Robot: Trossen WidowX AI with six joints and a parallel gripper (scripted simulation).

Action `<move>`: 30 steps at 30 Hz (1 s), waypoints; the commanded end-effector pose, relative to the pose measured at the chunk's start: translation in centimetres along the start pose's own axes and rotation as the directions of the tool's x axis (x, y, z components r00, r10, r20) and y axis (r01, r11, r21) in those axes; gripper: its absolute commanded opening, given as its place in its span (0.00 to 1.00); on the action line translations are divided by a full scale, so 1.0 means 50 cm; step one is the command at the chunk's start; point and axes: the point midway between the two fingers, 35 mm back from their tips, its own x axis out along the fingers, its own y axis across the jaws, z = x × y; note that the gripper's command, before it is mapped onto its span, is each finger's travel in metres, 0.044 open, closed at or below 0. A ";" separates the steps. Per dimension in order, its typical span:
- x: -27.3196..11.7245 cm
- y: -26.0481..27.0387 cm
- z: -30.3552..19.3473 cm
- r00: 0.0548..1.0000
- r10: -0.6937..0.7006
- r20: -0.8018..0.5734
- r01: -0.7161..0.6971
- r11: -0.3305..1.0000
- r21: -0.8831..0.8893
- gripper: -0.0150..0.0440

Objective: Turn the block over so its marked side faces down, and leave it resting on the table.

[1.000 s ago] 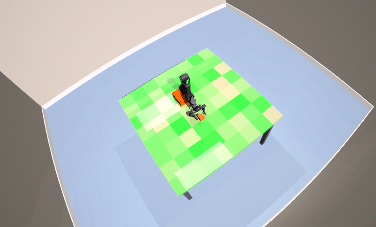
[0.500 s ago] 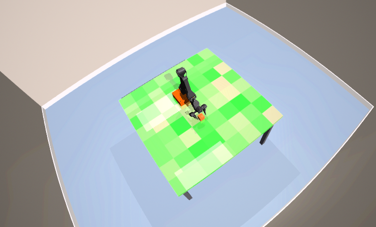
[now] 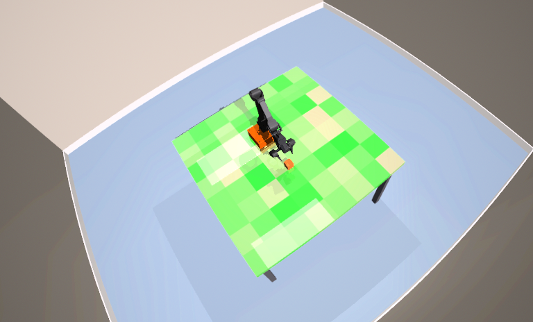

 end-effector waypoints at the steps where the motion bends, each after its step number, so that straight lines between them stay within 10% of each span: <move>1: -0.003 -0.001 0.006 0.998 -0.002 -0.055 0.002 1.000 -0.002 1.00; 14: -0.007 -0.002 0.076 0.878 -0.003 -0.478 0.002 1.000 -0.002 1.00; 30: 0.070 -0.003 0.032 0.867 -0.004 -0.497 0.003 1.000 -0.003 1.00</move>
